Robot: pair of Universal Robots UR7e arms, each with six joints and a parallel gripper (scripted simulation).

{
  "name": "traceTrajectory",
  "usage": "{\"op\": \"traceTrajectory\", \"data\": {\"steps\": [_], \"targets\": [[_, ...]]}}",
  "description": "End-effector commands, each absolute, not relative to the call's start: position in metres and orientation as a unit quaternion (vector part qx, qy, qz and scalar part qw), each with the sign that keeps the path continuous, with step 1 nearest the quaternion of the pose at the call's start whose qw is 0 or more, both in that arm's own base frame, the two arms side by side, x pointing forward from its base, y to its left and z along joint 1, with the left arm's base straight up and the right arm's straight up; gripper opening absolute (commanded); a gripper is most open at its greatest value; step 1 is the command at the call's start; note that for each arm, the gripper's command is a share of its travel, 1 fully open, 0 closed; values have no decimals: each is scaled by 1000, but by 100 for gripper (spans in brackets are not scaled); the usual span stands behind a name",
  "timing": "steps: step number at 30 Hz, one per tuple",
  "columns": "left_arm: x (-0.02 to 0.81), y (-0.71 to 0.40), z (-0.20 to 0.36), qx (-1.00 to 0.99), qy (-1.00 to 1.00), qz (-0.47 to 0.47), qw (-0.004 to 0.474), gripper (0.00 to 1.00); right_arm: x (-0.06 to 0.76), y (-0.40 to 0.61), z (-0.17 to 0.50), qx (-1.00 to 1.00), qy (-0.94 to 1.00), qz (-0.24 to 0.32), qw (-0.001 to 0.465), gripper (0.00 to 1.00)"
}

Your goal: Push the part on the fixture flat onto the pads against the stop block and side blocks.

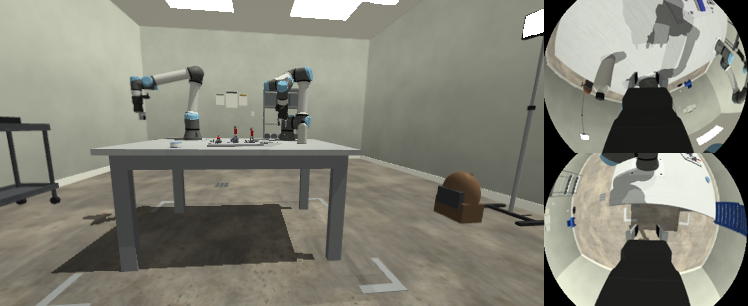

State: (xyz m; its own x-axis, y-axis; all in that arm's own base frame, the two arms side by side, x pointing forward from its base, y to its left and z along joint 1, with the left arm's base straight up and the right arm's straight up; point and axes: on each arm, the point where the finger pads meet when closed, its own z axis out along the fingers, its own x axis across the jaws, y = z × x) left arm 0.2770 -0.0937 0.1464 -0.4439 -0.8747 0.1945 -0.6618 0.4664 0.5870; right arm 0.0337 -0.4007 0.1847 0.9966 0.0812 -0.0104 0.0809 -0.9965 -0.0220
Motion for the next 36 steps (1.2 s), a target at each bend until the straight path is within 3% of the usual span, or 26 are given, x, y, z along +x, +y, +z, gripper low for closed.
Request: {"op": "traceTrajectory", "data": {"steps": [1,23,36], "targets": [[277,-94,147,468,-821,-218,243,100,28,-402,186,-999,-34,3,6,100],[279,-96,147,470,-821,-218,240,100,21,-403,187,-1000,-26,0,0,100],[318,-136,150,518,-810,-211,178,100,21,-403,187,-1000,-26,0,0,100]]}}
